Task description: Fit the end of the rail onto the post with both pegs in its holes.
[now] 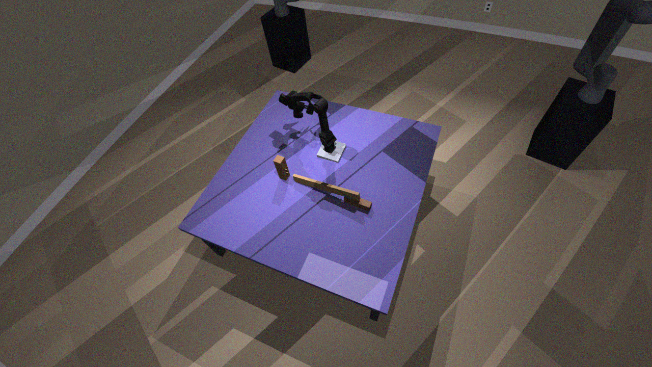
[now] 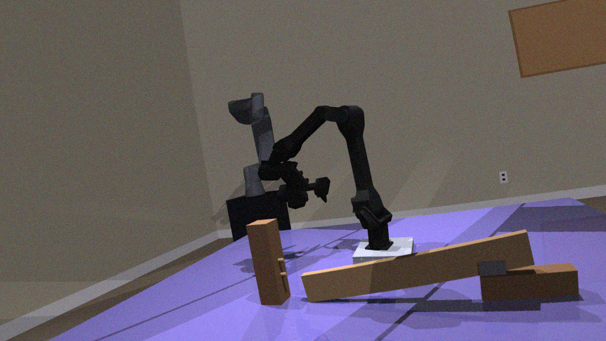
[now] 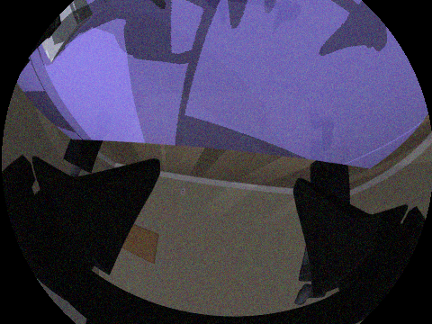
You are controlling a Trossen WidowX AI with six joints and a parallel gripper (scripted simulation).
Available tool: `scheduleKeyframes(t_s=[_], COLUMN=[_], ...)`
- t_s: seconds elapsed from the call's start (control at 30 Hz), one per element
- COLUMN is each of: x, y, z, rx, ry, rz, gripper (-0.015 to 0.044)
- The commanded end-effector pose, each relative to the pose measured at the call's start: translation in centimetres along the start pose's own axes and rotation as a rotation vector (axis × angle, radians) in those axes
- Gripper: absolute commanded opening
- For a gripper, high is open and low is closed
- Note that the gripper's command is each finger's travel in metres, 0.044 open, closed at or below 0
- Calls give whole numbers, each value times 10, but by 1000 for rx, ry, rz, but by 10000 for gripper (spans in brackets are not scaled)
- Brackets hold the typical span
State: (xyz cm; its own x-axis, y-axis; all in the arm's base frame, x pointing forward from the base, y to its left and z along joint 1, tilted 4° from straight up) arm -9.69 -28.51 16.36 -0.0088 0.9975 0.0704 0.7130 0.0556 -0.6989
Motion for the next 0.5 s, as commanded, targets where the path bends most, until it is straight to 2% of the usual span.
scheduleKeyframes(t_s=[0.0,0.23,0.47], x=[-11,-13,11], y=[24,76,126], z=[-39,-110,-181], rx=[-86,-275,-493], ry=[-139,-355,-522], rz=[-12,-88,-207], gripper=[440,440,440])
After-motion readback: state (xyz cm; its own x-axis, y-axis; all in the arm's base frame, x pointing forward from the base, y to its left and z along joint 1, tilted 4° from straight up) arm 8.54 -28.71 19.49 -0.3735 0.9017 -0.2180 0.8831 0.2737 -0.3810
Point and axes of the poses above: the point midway between the two fingers, 35 mm back from their tips, its own z axis out along the fingers, its own x axis across the jaws, y = z × x, the point moved 6 cm from there along -z, back along the fingers, and after that the axes turned 1 degree about z, right-handed, at the moved point
